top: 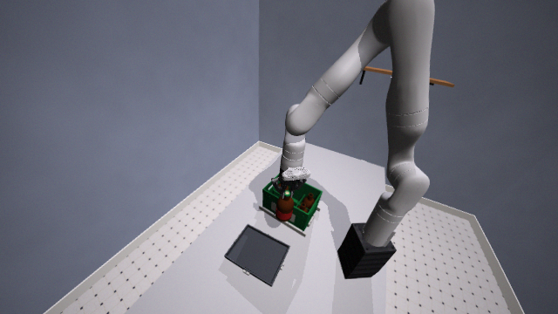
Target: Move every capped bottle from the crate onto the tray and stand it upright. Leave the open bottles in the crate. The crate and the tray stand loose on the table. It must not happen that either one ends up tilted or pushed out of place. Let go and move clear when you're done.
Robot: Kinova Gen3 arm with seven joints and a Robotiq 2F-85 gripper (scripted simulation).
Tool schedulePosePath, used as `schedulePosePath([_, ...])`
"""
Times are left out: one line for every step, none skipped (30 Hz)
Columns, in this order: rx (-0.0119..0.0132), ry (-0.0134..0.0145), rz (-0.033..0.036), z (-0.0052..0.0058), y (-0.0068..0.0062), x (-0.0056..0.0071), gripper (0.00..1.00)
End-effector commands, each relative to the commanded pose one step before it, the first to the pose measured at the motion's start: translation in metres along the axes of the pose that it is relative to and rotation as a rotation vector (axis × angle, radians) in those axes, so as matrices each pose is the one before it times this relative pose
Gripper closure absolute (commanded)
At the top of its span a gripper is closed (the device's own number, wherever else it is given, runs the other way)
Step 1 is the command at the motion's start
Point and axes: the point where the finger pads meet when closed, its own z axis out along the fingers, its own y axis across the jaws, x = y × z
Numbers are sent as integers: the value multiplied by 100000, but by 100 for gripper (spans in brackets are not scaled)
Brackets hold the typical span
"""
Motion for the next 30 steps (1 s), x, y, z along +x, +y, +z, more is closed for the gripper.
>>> schedulePosePath([55, -140, -104, -24, 414, 475, 100])
schedulePosePath([44, -22, -68, 5, 118, 162, 100])
schedulePosePath([44, -22, -68, 5, 118, 162, 100])
schedulePosePath([44, -22, -68, 5, 118, 162, 100])
schedulePosePath([44, -22, -68, 5, 118, 162, 100])
schedulePosePath([44, -22, -68, 5, 118, 162, 100])
schedulePosePath([44, -22, -68, 5, 118, 162, 100])
schedulePosePath([44, -22, -68, 4, 118, 162, 100])
schedulePosePath([44, -22, -68, 4, 118, 161, 100])
schedulePosePath([44, -22, -68, 4, 119, 161, 100])
schedulePosePath([44, -22, -68, 4, 119, 161, 100])
schedulePosePath([44, -22, -68, 4, 119, 161, 100])
schedulePosePath([0, 0, 0, 0, 0, 0, 100])
schedulePosePath([0, 0, 0, 0, 0, 0, 100])
schedulePosePath([-597, 316, 854, -66, -61, -141, 100])
schedulePosePath([42, -22, -61, 5, 121, 159, 100])
schedulePosePath([42, -22, -61, 5, 121, 159, 100])
schedulePosePath([42, -22, -61, 5, 121, 159, 100])
schedulePosePath([42, -22, -61, 5, 121, 159, 100])
schedulePosePath([42, -22, -61, 5, 122, 159, 100])
schedulePosePath([42, -22, -61, 5, 122, 159, 100])
schedulePosePath([42, -22, -61, 5, 122, 159, 100])
schedulePosePath([42, -22, -61, 5, 122, 159, 100])
schedulePosePath([42, -22, -61, 5, 122, 159, 100])
schedulePosePath([42, -22, -61, 4, 122, 159, 100])
schedulePosePath([42, -22, -61, 4, 122, 158, 100])
schedulePosePath([42, -22, -61, 4, 122, 158, 100])
schedulePosePath([42, -22, -61, 4, 122, 158, 100])
schedulePosePath([42, -22, -61, 4, 122, 158, 100])
schedulePosePath([0, 0, 0, 0, 0, 0, 100])
